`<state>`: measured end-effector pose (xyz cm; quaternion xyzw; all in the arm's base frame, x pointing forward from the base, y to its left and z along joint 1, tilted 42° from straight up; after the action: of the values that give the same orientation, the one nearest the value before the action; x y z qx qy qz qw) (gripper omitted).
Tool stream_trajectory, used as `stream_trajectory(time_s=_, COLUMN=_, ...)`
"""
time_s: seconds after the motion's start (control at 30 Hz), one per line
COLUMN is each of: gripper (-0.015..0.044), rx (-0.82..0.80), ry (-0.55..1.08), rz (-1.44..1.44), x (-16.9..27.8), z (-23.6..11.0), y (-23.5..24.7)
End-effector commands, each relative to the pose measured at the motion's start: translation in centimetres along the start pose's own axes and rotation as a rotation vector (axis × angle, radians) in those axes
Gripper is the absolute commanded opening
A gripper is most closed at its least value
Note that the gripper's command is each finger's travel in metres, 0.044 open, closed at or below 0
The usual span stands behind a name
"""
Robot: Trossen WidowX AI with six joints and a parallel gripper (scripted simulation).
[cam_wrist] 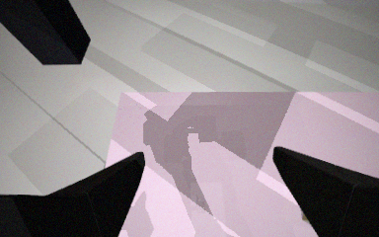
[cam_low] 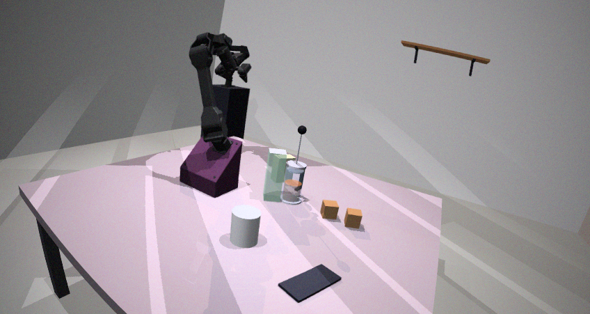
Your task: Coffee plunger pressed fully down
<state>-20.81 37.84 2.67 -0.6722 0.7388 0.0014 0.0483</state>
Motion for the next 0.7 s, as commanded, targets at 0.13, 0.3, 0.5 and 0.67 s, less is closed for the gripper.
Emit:
stream_trajectory(time_s=0.13, gripper=0.044, rx=0.149, ry=-0.131, rz=0.166, x=-2.3, z=-2.3, y=-12.5)
stream_trajectory(time_s=0.3, gripper=0.044, rx=0.285, ry=-0.216, rz=0.316, x=-1.8, z=-3.7, y=-21.1)
stream_trajectory(time_s=0.5, gripper=0.044, rx=0.489, ry=-0.293, rz=0.494, x=1.6, z=-5.5, y=-30.7)
stream_trajectory(time_s=0.67, gripper=0.044, rx=0.687, ry=-0.322, rz=0.65, x=6.9, z=-7.1, y=-37.2)
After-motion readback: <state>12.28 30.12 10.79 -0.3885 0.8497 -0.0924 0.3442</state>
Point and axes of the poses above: the point midway between the two fingers, 35 mm back from their tips, its own z axis out along the fingers, its own y axis across the jaws, x = y × z, the point moved 3 cm from there along -z, back along the fingers, and after that the axes turned 9 degrees about z, right-handed, at the moved point
